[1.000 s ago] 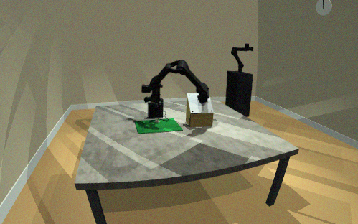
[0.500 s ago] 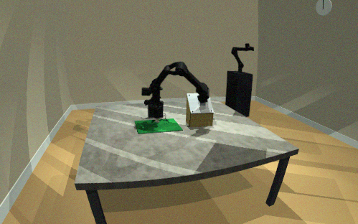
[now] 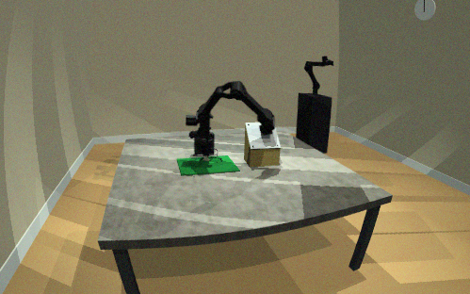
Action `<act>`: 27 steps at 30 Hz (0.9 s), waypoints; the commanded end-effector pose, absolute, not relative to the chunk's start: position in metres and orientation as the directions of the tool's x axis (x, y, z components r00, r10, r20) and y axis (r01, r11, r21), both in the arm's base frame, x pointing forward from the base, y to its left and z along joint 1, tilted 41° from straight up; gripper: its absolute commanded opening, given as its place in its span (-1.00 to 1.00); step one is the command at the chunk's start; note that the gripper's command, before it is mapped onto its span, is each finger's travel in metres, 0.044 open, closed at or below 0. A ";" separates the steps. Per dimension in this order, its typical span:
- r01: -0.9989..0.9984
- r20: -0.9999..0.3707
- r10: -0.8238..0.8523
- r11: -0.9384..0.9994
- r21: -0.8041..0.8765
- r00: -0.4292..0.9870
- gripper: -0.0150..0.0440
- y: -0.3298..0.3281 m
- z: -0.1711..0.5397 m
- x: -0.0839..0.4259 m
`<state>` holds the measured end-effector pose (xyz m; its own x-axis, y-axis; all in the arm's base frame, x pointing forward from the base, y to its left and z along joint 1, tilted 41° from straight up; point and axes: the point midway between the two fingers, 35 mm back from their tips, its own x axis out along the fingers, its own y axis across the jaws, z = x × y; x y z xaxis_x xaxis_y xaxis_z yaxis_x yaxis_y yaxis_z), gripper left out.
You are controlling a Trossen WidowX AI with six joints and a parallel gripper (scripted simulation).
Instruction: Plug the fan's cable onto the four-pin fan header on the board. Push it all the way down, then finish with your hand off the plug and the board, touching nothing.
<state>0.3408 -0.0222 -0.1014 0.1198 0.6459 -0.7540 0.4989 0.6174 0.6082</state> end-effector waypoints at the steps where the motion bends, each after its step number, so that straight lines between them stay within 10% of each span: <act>1: 0.502 -0.752 0.648 0.613 0.610 0.122 -0.49 -0.022 -0.102 0.341; 27: 0.503 -0.752 0.648 0.613 0.609 0.122 -0.49 -0.018 -0.106 0.341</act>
<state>0.3408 -0.0192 -0.1053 0.1206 0.6457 -0.7540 0.4991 0.6171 0.6083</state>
